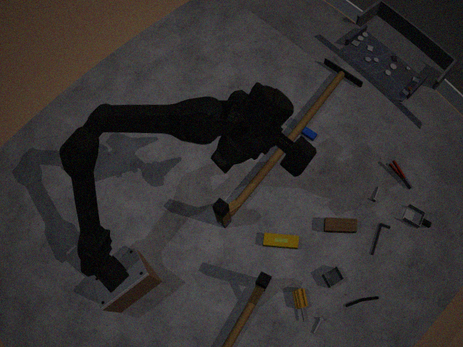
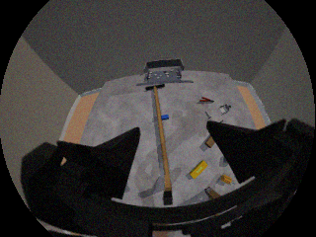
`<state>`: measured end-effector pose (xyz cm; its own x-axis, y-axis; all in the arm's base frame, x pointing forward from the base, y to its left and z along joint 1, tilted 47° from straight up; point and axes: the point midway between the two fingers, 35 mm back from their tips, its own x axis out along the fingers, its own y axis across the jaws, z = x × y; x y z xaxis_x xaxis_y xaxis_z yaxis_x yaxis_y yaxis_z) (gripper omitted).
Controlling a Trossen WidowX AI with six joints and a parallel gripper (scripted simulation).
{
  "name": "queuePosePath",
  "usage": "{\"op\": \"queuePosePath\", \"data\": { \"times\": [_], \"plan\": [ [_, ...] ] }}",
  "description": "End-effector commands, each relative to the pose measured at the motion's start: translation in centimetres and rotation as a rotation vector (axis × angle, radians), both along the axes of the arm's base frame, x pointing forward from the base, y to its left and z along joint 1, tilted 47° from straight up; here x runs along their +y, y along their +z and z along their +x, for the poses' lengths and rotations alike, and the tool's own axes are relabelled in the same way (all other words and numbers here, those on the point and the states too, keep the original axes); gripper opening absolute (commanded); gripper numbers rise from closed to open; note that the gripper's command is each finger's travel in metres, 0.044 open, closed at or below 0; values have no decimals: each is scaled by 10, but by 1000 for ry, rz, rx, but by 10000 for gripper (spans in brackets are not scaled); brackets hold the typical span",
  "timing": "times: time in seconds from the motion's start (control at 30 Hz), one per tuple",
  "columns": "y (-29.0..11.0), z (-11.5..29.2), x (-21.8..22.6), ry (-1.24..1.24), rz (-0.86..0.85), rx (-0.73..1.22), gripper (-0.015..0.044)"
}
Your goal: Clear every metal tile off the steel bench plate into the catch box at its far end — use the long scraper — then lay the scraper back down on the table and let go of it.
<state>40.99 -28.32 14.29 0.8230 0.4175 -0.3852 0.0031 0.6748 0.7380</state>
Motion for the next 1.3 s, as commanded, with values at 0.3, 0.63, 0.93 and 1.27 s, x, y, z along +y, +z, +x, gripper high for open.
{"op": "queuePosePath", "data": {
  "times": [0.3, 0.63, 0.93, 1.27],
  "plan": [
    [23, -55, -26, -118, 14, -73, 440],
    [37, -97, -38, -203, 14, -125, 440],
    [48, -134, -43, -276, 10, -172, 440],
    [57, -175, -42, -351, 0, -223, 440]
  ]
}}
